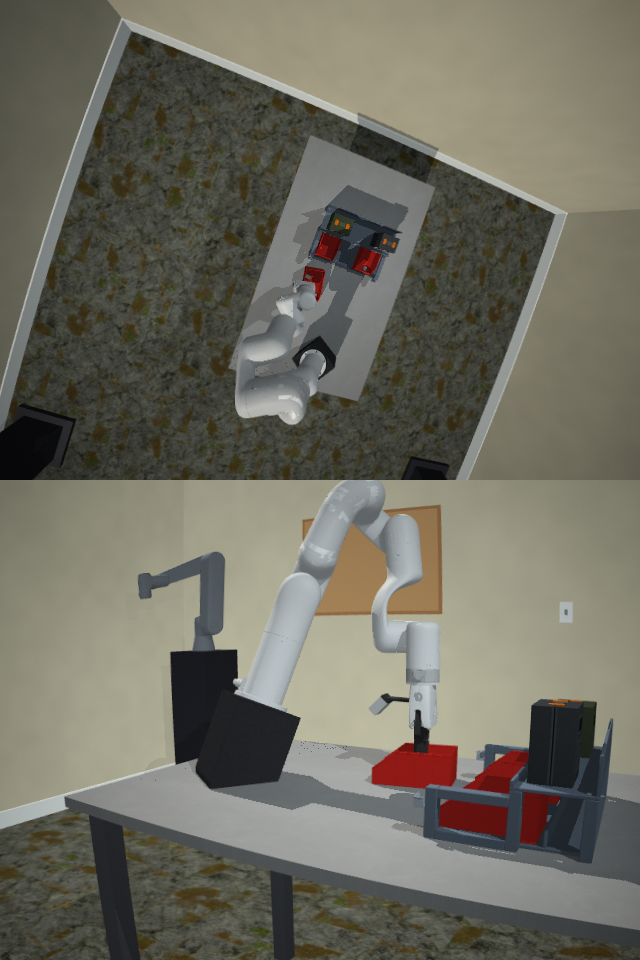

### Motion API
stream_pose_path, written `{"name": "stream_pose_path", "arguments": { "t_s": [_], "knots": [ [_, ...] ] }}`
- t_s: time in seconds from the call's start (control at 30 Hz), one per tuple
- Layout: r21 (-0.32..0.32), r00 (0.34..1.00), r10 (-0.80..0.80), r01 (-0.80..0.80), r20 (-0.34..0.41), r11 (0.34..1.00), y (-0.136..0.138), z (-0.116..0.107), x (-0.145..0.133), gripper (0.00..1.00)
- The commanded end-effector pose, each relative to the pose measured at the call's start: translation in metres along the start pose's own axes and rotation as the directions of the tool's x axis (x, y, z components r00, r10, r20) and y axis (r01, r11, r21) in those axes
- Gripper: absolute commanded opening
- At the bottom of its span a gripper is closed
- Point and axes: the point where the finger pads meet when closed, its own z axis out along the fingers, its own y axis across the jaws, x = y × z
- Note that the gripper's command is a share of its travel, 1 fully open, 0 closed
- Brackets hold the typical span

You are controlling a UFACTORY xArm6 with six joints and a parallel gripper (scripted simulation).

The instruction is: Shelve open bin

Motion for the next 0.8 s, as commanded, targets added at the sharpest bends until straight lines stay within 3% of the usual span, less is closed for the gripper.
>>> {"name": "stream_pose_path", "arguments": {
  "t_s": [0.0, 0.6, 0.77],
  "knots": [
    [0.000, 1.000, 0.000, 0.000, 0.002, 1.000, 0.0003, -0.0005, -0.0009, 0.00],
    [0.000, 1.000, 0.000, 0.000, 0.002, 1.000, 0.0003, -0.0005, -0.0009, 0.00],
    [0.000, 1.000, 0.000, 0.000, 0.002, 1.000, 0.0002, -0.0105, -0.0009, 0.00]
  ]
}}
